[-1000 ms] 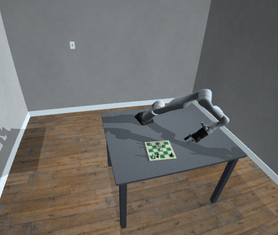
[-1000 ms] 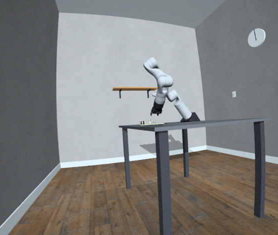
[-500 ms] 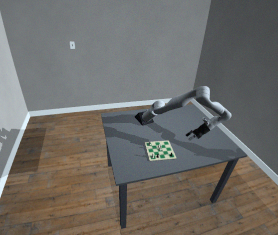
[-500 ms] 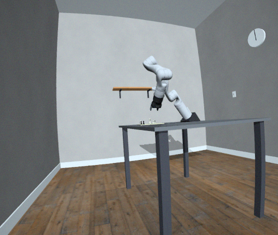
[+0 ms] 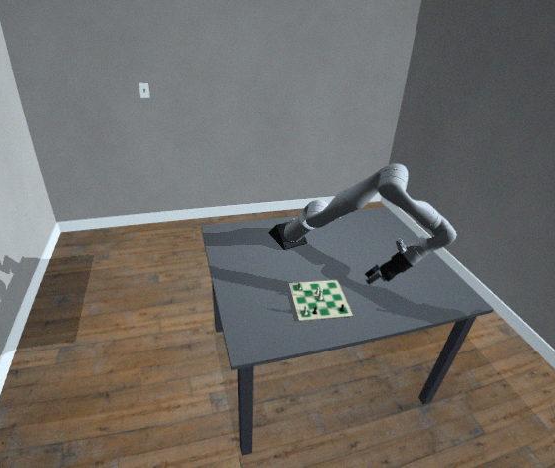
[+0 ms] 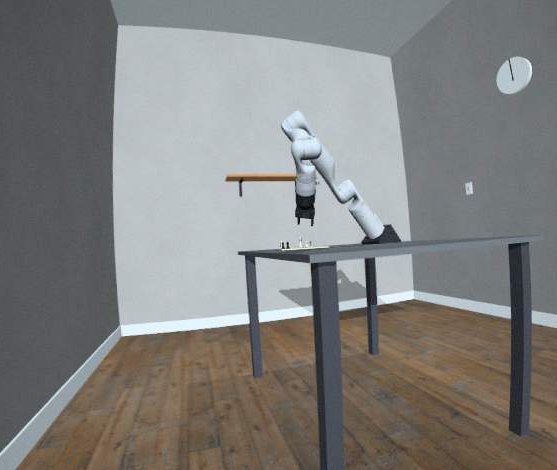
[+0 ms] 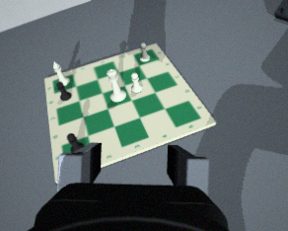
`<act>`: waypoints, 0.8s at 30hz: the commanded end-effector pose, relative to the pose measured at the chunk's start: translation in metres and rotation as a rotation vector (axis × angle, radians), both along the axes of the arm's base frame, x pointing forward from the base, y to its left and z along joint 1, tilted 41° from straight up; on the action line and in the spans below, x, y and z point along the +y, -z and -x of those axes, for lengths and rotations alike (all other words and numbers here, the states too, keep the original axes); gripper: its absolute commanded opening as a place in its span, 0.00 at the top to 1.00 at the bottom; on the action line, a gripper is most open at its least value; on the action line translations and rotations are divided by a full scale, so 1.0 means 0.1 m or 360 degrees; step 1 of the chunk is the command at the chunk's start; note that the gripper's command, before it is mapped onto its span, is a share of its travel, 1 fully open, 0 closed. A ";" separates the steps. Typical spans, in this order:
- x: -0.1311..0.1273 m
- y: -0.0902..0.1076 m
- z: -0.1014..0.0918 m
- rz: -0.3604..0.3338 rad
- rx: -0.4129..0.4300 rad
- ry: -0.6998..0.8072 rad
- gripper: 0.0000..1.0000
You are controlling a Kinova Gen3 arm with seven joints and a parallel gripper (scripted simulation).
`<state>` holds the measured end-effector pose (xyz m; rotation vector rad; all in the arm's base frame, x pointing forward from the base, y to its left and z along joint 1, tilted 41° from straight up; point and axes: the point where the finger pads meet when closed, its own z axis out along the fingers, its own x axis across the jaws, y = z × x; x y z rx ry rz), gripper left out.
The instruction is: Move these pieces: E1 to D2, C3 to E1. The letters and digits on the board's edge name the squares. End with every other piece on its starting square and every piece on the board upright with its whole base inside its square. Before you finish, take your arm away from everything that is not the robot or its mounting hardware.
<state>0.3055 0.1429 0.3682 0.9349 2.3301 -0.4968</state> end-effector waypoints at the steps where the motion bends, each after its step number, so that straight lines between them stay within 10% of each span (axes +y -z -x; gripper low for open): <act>1: -0.34 -0.13 -0.05 -0.0269 -0.0115 0.0174 0.00; 7: -0.76 -0.16 -0.11 -0.0900 -0.0372 0.0643 0.00; 10: -0.76 -0.16 -0.11 -0.0900 -0.0372 0.0643 0.00; 17: -1.12 -0.29 -0.14 -0.1587 -0.0634 0.1155 0.00; 24: -1.25 -0.39 -0.13 -0.1855 -0.0727 0.1346 0.00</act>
